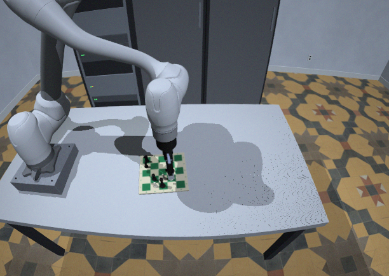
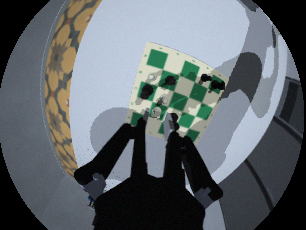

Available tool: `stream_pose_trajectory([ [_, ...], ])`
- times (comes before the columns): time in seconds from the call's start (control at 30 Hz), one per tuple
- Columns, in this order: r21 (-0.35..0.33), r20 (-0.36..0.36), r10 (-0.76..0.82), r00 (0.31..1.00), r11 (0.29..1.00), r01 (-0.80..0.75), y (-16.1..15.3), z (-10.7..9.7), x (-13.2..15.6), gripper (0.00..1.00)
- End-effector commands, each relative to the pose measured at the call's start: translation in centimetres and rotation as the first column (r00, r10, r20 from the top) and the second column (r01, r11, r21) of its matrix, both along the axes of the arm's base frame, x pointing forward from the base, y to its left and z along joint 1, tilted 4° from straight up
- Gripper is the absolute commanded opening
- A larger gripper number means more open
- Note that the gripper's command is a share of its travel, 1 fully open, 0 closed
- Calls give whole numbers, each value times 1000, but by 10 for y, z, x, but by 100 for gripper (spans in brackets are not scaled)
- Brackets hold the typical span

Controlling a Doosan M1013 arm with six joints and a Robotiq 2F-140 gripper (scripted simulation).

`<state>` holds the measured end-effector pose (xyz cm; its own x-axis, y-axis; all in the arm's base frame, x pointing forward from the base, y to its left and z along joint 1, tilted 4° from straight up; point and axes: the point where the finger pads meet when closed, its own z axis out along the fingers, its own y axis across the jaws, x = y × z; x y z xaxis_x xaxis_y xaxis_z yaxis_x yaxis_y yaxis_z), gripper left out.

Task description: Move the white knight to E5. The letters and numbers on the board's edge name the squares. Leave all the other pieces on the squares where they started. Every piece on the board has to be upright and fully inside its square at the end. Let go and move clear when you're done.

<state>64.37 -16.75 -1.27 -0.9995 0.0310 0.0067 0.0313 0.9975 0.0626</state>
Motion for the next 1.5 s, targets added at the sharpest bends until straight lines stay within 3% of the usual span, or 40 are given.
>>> stream_pose_trajectory([
  [0.0,0,0,0,1000,1000,0,0,-7,0,23],
  [0.27,0,0,0,1000,1000,0,1,-16,0,23],
  [1.47,0,0,0,1000,1000,0,1,-16,0,23],
])
